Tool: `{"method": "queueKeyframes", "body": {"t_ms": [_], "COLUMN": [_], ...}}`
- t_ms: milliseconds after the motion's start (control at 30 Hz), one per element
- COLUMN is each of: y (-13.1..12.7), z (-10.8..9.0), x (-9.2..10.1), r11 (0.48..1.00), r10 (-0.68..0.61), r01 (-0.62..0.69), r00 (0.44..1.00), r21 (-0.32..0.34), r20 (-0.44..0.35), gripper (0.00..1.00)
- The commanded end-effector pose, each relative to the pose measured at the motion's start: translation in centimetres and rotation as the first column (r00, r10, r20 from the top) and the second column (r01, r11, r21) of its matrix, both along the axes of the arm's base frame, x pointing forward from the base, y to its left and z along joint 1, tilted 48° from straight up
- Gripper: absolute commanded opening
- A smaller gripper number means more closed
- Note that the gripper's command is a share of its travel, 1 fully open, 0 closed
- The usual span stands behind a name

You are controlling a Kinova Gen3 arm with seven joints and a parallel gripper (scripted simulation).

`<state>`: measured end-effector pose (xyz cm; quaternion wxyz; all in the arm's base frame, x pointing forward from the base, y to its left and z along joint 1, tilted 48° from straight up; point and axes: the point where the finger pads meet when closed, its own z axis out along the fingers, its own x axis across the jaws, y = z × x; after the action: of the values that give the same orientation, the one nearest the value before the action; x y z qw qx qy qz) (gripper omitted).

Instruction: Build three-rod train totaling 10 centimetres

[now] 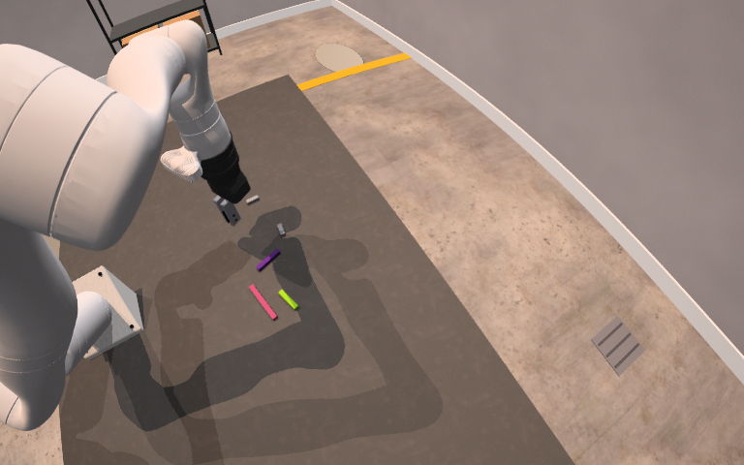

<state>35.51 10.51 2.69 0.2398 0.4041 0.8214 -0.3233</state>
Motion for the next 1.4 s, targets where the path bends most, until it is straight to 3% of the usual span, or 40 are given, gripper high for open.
{"method": "queueKeyframes", "body": {"t_ms": [0, 733, 1367], "y": [1.2, 0.6, -4.4], "z": [-2.1, -2.3, -6.9], "x": [-1.2, -1.2, -0.4], "r11": [1.0, 1.0, 1.0], "r10": [0.018, 0.018, 0.017], "r01": [-0.018, -0.018, -0.018], "r00": [0.999, 0.999, 0.999], "r21": [-0.013, -0.014, -0.018], "r20": [-0.027, -0.028, -0.031], "gripper": [0.24, 0.24, 0.24]}}
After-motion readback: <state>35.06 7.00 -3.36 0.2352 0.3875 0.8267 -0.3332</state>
